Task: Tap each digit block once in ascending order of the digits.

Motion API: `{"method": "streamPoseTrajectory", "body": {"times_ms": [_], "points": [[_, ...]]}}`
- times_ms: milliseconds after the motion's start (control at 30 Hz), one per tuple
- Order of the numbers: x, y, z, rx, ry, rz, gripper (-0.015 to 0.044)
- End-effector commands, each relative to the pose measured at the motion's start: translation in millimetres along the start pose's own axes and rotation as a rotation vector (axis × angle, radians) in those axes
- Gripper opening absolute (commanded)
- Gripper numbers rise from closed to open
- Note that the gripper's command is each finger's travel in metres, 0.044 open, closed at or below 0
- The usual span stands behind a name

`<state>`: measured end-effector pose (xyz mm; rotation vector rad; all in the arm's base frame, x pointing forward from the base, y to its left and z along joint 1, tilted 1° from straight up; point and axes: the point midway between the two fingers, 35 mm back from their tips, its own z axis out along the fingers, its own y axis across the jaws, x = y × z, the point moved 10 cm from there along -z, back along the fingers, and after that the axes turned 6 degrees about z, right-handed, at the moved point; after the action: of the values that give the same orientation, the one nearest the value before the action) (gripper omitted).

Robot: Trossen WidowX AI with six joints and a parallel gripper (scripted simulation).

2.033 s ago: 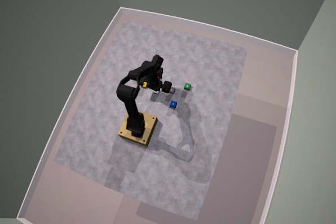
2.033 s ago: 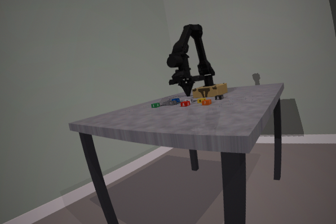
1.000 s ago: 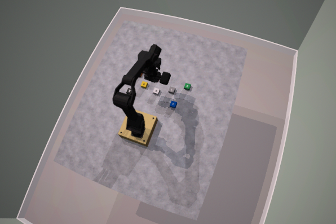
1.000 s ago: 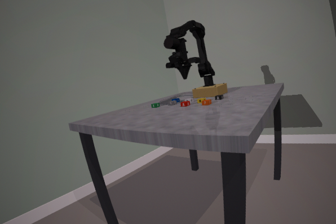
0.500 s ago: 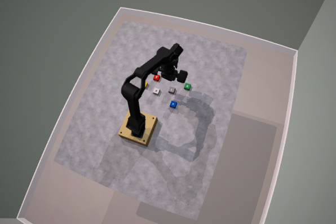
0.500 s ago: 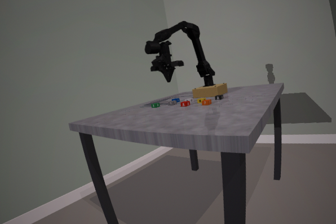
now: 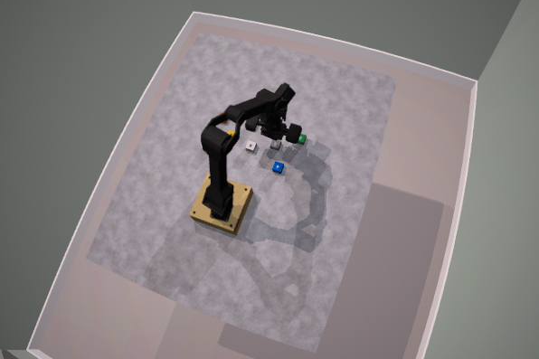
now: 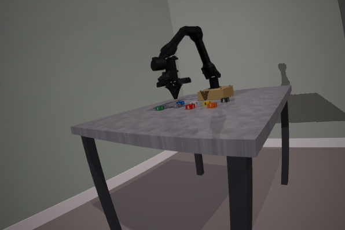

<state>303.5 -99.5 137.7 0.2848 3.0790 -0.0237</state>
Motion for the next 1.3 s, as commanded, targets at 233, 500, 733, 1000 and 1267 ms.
{"method": "streamPoseTrajectory", "body": {"times_ms": [233,500,733,1000,1267], "points": [[-0.4,-0.1,14.9,-0.001,-0.003,-0.003,0.0020],[-0.1,0.0,27.6,-0.001,-0.003,-0.003,0.0020],[-0.2,0.0,24.3,0.000,-0.002,0.000,0.0020],[-1.4,-0.2,-10.4,-0.001,-0.003,-0.003,0.0020],[0.0,-0.2,-81.4,-0.001,-0.003,-0.003,0.0020]]}}
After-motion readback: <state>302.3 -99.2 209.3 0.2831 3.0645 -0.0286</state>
